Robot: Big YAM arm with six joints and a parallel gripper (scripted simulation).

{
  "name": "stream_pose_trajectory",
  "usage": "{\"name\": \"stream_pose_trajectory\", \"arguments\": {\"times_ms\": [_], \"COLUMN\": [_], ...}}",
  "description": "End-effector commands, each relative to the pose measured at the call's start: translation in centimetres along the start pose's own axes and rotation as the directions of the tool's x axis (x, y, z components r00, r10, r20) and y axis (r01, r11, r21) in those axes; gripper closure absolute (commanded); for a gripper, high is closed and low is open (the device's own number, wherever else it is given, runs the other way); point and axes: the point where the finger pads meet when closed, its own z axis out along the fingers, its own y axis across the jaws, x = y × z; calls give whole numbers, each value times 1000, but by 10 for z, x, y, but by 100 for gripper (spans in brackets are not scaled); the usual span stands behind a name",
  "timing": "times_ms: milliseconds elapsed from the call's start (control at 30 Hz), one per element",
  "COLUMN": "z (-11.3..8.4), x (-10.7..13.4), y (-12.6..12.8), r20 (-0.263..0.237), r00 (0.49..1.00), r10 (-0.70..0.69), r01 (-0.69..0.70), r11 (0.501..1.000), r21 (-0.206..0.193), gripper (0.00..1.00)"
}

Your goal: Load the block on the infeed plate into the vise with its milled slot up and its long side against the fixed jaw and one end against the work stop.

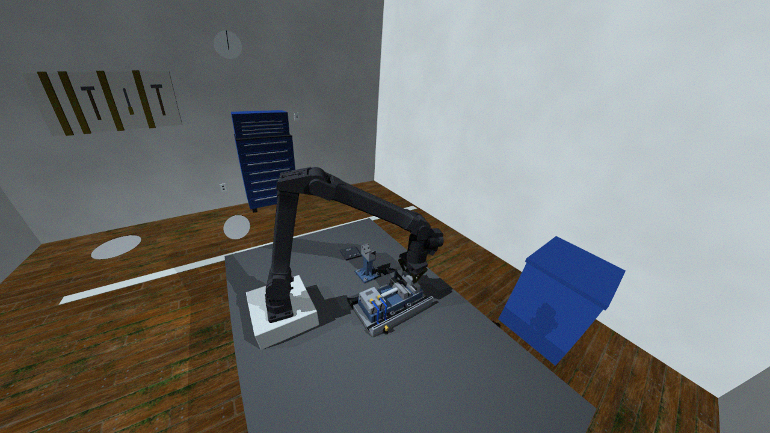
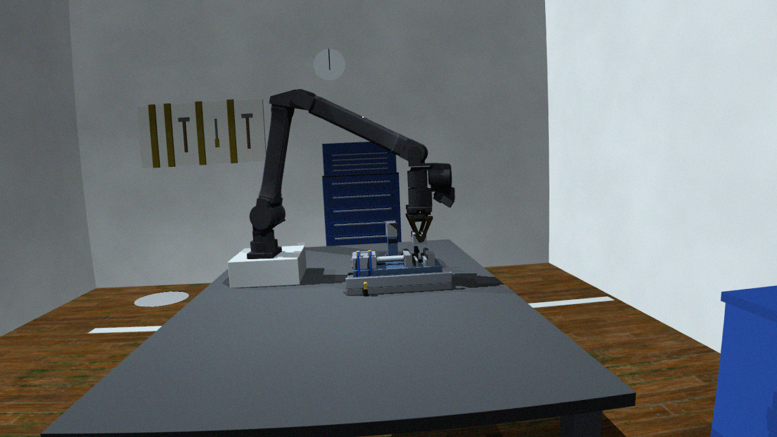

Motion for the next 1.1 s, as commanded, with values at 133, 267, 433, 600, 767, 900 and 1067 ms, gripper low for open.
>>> {"name": "stream_pose_trajectory", "arguments": {"times_ms": [133, 267, 433, 600, 767, 900, 1067], "z": [6, 2, 12, 12, 18, 17, 23], "x": [-3, -10, -3, -6, -2, -9, -7], "y": [-4, -6, -4, -5, -3, -5, -4], "r20": [7, 20, 2, 12, 2, 15, 10], "r00": [1000, 1000, 1000, 1000, 1000, 1000, 1000], "r10": [14, 13, 12, 12, 12, 12, 12], "r01": [-14, -14, -12, -12, -12, -12, -12], "r11": [1000, 1000, 1000, 1000, 1000, 1000, 1000], "r21": [4, 8, 2, 5, 2, 6, 5], "gripper": [100, 100, 100, 100, 100, 100, 100]}}
